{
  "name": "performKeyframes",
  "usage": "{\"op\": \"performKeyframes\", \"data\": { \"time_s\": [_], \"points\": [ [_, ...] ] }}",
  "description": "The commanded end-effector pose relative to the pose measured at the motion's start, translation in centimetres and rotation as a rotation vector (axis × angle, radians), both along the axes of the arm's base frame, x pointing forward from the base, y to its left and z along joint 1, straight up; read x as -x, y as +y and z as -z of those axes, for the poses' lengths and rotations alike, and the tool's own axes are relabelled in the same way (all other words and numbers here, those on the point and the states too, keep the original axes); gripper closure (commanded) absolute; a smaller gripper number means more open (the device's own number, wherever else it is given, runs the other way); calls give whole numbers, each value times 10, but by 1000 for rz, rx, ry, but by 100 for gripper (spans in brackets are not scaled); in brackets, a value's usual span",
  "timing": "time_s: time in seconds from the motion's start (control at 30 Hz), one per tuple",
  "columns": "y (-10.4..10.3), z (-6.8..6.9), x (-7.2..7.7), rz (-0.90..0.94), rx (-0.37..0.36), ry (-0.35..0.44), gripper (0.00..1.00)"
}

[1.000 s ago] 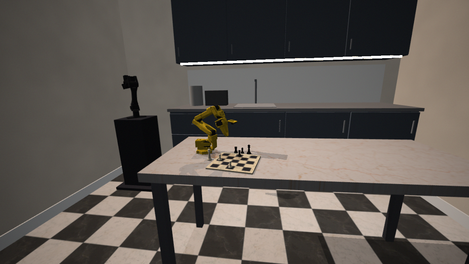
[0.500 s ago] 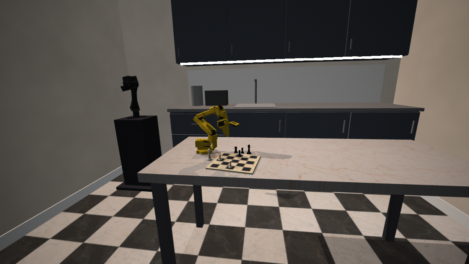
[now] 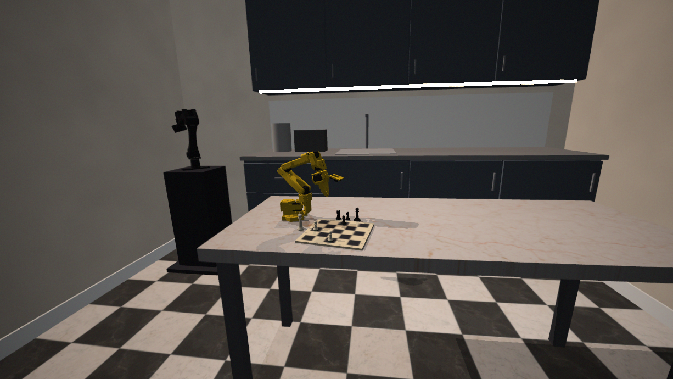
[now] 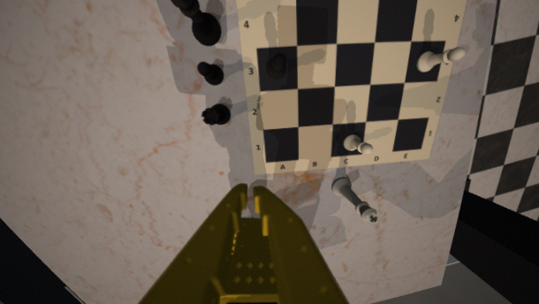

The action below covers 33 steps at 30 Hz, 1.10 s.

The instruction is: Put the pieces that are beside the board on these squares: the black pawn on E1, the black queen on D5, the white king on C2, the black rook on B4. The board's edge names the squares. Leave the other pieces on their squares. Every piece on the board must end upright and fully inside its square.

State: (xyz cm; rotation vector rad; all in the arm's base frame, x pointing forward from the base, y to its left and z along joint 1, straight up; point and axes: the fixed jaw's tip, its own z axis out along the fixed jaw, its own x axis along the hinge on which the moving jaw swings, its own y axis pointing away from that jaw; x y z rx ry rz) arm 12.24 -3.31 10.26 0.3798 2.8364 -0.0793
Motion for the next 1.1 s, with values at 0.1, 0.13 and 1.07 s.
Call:
{"op": "performKeyframes", "data": {
  "time_s": [0.1, 0.13, 1.07],
  "points": [
    [2, 2, 3, -10, -3, 8, 100],
    [2, 2, 3, -10, -3, 8, 100],
    [2, 48, 3, -10, -3, 7, 100]
  ]
}}
